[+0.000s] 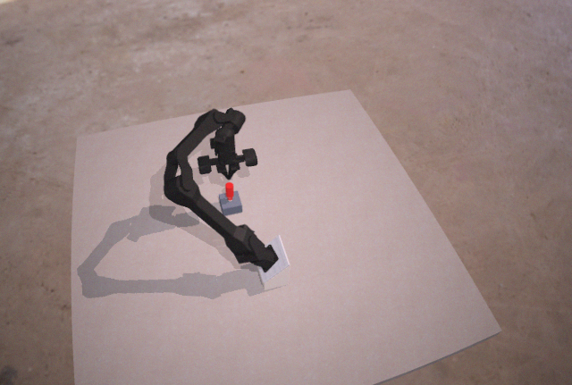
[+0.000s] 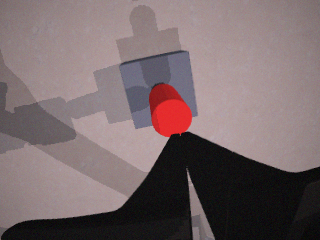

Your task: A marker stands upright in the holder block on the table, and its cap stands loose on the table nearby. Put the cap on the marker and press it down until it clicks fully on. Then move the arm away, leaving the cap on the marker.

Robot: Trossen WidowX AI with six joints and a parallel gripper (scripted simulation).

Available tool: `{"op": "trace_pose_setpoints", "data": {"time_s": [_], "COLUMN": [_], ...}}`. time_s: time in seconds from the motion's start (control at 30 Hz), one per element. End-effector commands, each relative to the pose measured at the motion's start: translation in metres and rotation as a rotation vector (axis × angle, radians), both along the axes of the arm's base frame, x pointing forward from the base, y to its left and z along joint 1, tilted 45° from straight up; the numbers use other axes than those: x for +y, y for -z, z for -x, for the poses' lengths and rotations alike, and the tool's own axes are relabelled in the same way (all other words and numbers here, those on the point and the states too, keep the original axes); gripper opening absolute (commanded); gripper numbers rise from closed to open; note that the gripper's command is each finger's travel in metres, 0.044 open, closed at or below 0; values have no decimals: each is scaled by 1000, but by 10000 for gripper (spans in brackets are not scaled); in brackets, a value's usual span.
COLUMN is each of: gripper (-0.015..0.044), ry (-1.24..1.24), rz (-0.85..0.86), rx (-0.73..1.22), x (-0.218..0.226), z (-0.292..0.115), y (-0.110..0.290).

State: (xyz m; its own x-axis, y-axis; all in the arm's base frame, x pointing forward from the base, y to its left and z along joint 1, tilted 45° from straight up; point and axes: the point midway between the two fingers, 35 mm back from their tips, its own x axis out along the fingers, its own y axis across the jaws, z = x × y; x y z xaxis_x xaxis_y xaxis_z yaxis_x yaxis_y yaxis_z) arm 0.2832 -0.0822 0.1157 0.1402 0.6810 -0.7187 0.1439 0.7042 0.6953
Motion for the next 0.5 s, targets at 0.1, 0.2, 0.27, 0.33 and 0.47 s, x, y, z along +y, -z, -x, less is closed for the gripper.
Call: {"op": "trace_pose_setpoints", "data": {"time_s": [0.1,0.2,0.27,0.33,0.47], "gripper": [0,0,0,0,0], "ry": [-31,-31,-31,-31,-31], "rz": [1,1,1,1,1], "rx": [-29,-29,-29,-30,-30], "x": [2,3,5,7,11], "z": [0,0,0,-1,-2], "y": [1,3,5,7,11]}}
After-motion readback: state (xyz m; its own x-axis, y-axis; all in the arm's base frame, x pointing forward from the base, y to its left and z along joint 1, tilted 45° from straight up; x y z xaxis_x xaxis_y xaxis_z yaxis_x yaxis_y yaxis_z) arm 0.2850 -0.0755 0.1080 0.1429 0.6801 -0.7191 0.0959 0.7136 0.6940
